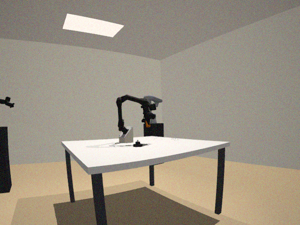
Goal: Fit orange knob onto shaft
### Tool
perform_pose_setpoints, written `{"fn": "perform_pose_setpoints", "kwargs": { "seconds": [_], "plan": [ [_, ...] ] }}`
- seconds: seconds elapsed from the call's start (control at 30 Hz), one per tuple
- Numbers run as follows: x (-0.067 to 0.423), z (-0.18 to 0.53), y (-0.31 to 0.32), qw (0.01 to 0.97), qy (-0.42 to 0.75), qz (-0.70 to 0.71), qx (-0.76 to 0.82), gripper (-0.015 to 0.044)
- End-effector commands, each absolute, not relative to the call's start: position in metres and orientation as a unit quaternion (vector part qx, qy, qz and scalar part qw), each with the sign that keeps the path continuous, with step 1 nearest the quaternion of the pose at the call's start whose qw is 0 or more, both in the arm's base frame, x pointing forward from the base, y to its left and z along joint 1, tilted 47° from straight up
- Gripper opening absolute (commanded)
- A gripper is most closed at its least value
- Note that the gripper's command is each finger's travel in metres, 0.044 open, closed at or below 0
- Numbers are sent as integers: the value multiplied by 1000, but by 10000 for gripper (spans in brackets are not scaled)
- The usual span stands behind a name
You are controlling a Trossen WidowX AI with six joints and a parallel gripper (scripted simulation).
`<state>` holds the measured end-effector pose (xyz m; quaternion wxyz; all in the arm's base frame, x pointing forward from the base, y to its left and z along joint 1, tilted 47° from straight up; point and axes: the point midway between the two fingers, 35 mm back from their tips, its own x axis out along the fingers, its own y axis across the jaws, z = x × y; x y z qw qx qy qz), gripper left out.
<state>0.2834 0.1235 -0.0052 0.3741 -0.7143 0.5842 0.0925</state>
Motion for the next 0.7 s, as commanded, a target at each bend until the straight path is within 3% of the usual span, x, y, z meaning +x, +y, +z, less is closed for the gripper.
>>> {"fn": "perform_pose_setpoints", "kwargs": {
  "seconds": [0.0,0.67],
  "plan": [
    [280,2,133,383,546,73,-741,0],
    [259,28,168,390,368,-12,-844,0]
  ]
}}
